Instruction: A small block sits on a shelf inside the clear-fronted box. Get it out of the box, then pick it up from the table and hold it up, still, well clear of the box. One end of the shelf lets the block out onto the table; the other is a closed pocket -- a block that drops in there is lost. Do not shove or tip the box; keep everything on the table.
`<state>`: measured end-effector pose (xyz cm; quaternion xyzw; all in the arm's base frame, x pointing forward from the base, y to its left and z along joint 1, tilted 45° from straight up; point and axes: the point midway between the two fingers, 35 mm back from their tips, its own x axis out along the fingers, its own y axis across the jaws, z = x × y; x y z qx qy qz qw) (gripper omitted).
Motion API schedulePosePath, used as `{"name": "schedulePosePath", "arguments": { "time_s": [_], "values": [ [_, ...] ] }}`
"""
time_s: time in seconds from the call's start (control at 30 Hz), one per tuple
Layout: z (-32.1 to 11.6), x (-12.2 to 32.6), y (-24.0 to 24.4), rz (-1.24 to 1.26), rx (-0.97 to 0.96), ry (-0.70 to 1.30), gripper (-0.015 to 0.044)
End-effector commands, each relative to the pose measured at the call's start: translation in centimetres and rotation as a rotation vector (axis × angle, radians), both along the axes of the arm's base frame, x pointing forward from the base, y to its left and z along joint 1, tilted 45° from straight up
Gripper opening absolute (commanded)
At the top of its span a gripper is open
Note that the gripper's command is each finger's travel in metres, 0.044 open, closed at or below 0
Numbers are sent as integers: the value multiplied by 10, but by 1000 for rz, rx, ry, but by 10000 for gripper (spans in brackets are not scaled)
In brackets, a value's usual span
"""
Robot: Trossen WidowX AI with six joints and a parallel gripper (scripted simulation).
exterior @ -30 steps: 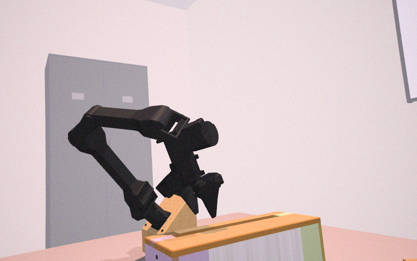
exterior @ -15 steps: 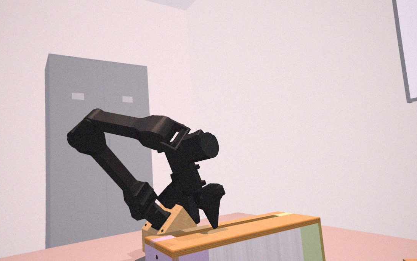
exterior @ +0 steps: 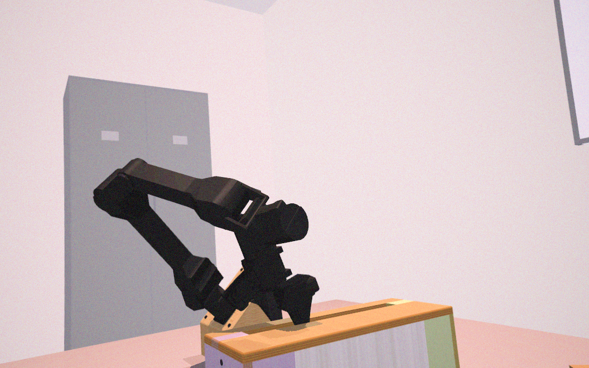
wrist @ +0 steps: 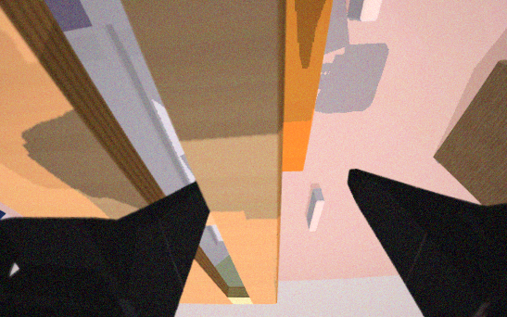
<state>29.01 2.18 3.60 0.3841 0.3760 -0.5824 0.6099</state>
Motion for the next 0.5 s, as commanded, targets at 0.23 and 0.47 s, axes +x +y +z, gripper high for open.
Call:
{"name": "schedulePosePath", "arguments": {
  "time_s": [0.23,0.47],
  "values": [
    [-12,-1,-13,6,-7,1,400],
    [-13,0,-7,-1,-1,0,400]
  ]
}}
